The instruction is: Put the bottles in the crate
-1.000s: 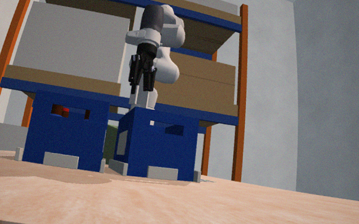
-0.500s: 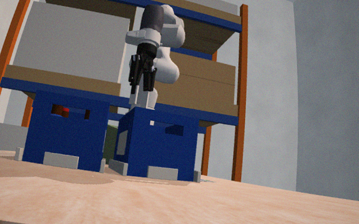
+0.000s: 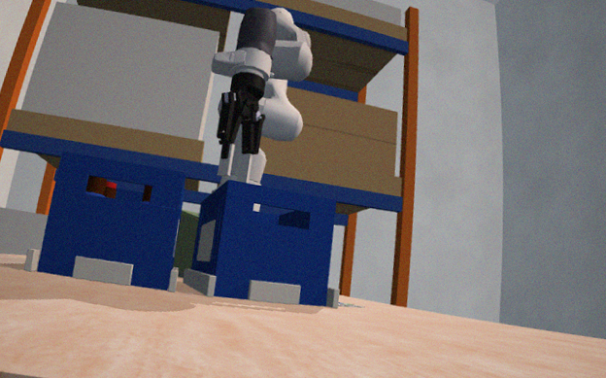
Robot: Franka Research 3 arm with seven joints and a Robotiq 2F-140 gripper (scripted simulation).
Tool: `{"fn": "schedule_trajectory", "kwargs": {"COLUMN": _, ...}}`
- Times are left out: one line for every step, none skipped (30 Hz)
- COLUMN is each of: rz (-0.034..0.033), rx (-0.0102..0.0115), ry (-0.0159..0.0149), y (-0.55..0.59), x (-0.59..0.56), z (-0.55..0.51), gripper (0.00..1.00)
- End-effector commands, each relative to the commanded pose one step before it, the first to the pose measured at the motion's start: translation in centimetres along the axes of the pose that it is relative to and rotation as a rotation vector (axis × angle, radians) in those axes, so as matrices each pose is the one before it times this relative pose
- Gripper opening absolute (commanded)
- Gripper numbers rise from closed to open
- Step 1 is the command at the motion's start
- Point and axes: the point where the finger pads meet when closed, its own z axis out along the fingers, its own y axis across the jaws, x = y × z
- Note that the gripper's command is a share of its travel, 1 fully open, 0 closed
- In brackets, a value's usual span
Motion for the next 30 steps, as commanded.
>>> {"fn": "schedule_trajectory", "kwargs": {"rz": 0.00259, "rx": 0.0018, "ry": 0.00141, "y": -0.044, "x": 0.008, "z": -0.09, "gripper": 0.38}}
{"fn": "schedule_trajectory", "kwargs": {"rz": 0.0, "rx": 0.0, "ry": 0.0, "y": 0.0, "x": 0.0, "z": 0.0, "gripper": 0.38}}
{"fn": "schedule_trajectory", "kwargs": {"rz": 0.0, "rx": 0.0, "ry": 0.0, "y": 0.0, "x": 0.0, "z": 0.0, "gripper": 0.38}}
{"fn": "schedule_trajectory", "kwargs": {"rz": 0.0, "rx": 0.0, "ry": 0.0, "y": 0.0, "x": 0.0, "z": 0.0, "gripper": 0.38}}
{"fn": "schedule_trajectory", "kwargs": {"rz": 0.0, "rx": 0.0, "ry": 0.0, "y": 0.0, "x": 0.0, "z": 0.0, "gripper": 0.38}}
{"fn": "schedule_trajectory", "kwargs": {"rz": 0.0, "rx": 0.0, "ry": 0.0, "y": 0.0, "x": 0.0, "z": 0.0, "gripper": 0.38}}
{"fn": "schedule_trajectory", "kwargs": {"rz": 0.0, "rx": 0.0, "ry": 0.0, "y": 0.0, "x": 0.0, "z": 0.0, "gripper": 0.38}}
{"fn": "schedule_trajectory", "kwargs": {"rz": 0.0, "rx": 0.0, "ry": 0.0, "y": 0.0, "x": 0.0, "z": 0.0, "gripper": 0.38}}
{"fn": "schedule_trajectory", "kwargs": {"rz": 0.0, "rx": 0.0, "ry": 0.0, "y": 0.0, "x": 0.0, "z": 0.0, "gripper": 0.38}}
{"fn": "schedule_trajectory", "kwargs": {"rz": 0.0, "rx": 0.0, "ry": 0.0, "y": 0.0, "x": 0.0, "z": 0.0, "gripper": 0.38}}
{"fn": "schedule_trajectory", "kwargs": {"rz": 0.0, "rx": 0.0, "ry": 0.0, "y": 0.0, "x": 0.0, "z": 0.0, "gripper": 0.38}}
{"fn": "schedule_trajectory", "kwargs": {"rz": 0.0, "rx": 0.0, "ry": 0.0, "y": 0.0, "x": 0.0, "z": 0.0, "gripper": 0.38}}
{"fn": "schedule_trajectory", "kwargs": {"rz": 0.0, "rx": 0.0, "ry": 0.0, "y": 0.0, "x": 0.0, "z": 0.0, "gripper": 0.38}}
{"fn": "schedule_trajectory", "kwargs": {"rz": 0.0, "rx": 0.0, "ry": 0.0, "y": 0.0, "x": 0.0, "z": 0.0, "gripper": 0.38}}
{"fn": "schedule_trajectory", "kwargs": {"rz": 0.0, "rx": 0.0, "ry": 0.0, "y": 0.0, "x": 0.0, "z": 0.0, "gripper": 0.38}}
{"fn": "schedule_trajectory", "kwargs": {"rz": 0.0, "rx": 0.0, "ry": 0.0, "y": -0.062, "x": 0.893, "z": 0.0, "gripper": 0.38}}
{"fn": "schedule_trajectory", "kwargs": {"rz": 0.0, "rx": 0.0, "ry": 0.0, "y": -0.496, "x": 0.064, "z": 0.0, "gripper": 0.38}}
{"fn": "schedule_trajectory", "kwargs": {"rz": 0.0, "rx": 0.0, "ry": 0.0, "y": -0.496, "x": 0.064, "z": 0.0, "gripper": 0.38}}
{"fn": "schedule_trajectory", "kwargs": {"rz": 0.0, "rx": 0.0, "ry": 0.0, "y": -0.496, "x": 0.064, "z": 0.0, "gripper": 0.38}}
{"fn": "schedule_trajectory", "kwargs": {"rz": 0.0, "rx": 0.0, "ry": 0.0, "y": -0.496, "x": 0.064, "z": 0.0, "gripper": 0.38}}
{"fn": "schedule_trajectory", "kwargs": {"rz": 0.0, "rx": 0.0, "ry": 0.0, "y": -0.496, "x": 0.064, "z": 0.0, "gripper": 0.38}}
{"fn": "schedule_trajectory", "kwargs": {"rz": 0.0, "rx": 0.0, "ry": 0.0, "y": -0.496, "x": 0.064, "z": 0.0, "gripper": 0.38}}
{"fn": "schedule_trajectory", "kwargs": {"rz": 0.0, "rx": 0.0, "ry": 0.0, "y": -0.496, "x": 0.064, "z": 0.0, "gripper": 0.38}}
{"fn": "schedule_trajectory", "kwargs": {"rz": 0.0, "rx": 0.0, "ry": 0.0, "y": -0.496, "x": 0.064, "z": 0.0, "gripper": 0.38}}
{"fn": "schedule_trajectory", "kwargs": {"rz": 0.0, "rx": 0.0, "ry": 0.0, "y": -0.496, "x": 0.064, "z": 0.0, "gripper": 0.38}}
{"fn": "schedule_trajectory", "kwargs": {"rz": 0.0, "rx": 0.0, "ry": 0.0, "y": -0.496, "x": 0.064, "z": 0.0, "gripper": 0.38}}
{"fn": "schedule_trajectory", "kwargs": {"rz": 0.0, "rx": 0.0, "ry": 0.0, "y": -0.496, "x": 0.064, "z": 0.0, "gripper": 0.38}}
{"fn": "schedule_trajectory", "kwargs": {"rz": 0.0, "rx": 0.0, "ry": 0.0, "y": 0.0, "x": 0.0, "z": 0.0, "gripper": 0.38}}
{"fn": "schedule_trajectory", "kwargs": {"rz": 0.0, "rx": 0.0, "ry": 0.0, "y": 0.0, "x": 0.0, "z": 0.0, "gripper": 0.38}}
{"fn": "schedule_trajectory", "kwargs": {"rz": 0.0, "rx": 0.0, "ry": 0.0, "y": -0.496, "x": 0.064, "z": 0.0, "gripper": 0.38}}
